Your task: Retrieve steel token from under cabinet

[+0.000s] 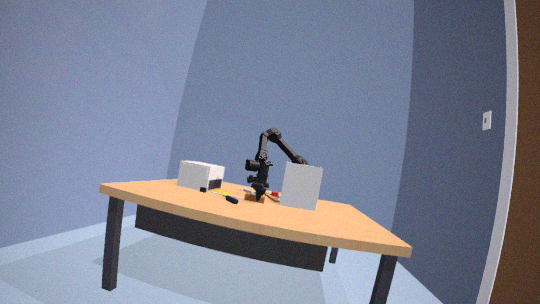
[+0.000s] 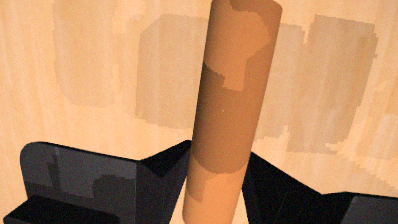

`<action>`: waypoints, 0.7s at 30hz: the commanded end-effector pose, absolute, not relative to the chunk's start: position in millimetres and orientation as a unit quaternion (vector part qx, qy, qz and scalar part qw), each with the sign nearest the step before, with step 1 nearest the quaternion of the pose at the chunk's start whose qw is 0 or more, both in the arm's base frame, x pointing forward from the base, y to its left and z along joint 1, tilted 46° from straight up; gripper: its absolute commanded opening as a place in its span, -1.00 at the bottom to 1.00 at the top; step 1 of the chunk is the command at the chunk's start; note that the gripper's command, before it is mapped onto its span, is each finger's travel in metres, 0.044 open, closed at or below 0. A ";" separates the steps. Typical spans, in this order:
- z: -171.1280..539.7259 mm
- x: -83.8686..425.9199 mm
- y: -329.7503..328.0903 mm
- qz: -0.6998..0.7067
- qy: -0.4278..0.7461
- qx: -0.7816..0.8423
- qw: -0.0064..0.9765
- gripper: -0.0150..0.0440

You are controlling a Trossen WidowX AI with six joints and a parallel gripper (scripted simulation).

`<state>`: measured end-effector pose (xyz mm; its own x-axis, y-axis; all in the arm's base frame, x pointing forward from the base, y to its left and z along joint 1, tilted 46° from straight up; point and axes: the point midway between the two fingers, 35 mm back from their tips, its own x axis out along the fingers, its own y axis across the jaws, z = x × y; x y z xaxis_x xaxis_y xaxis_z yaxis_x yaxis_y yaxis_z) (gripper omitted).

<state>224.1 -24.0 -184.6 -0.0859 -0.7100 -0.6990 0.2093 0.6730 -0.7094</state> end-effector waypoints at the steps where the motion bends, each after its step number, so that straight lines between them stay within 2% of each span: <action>1: -184.6 224.1 -24.0 -0.353 0.647 -0.196 0.647 0.13; 2: -184.6 224.1 -24.0 -0.353 0.647 -0.196 0.647 0.19; 6: -184.6 224.3 -23.9 -0.355 0.646 -0.194 0.648 0.19; 9: -184.7 224.0 -24.0 -0.354 0.645 -0.194 0.649 0.42; 21: -186.5 223.5 -25.3 -0.355 0.644 -0.194 0.649 0.42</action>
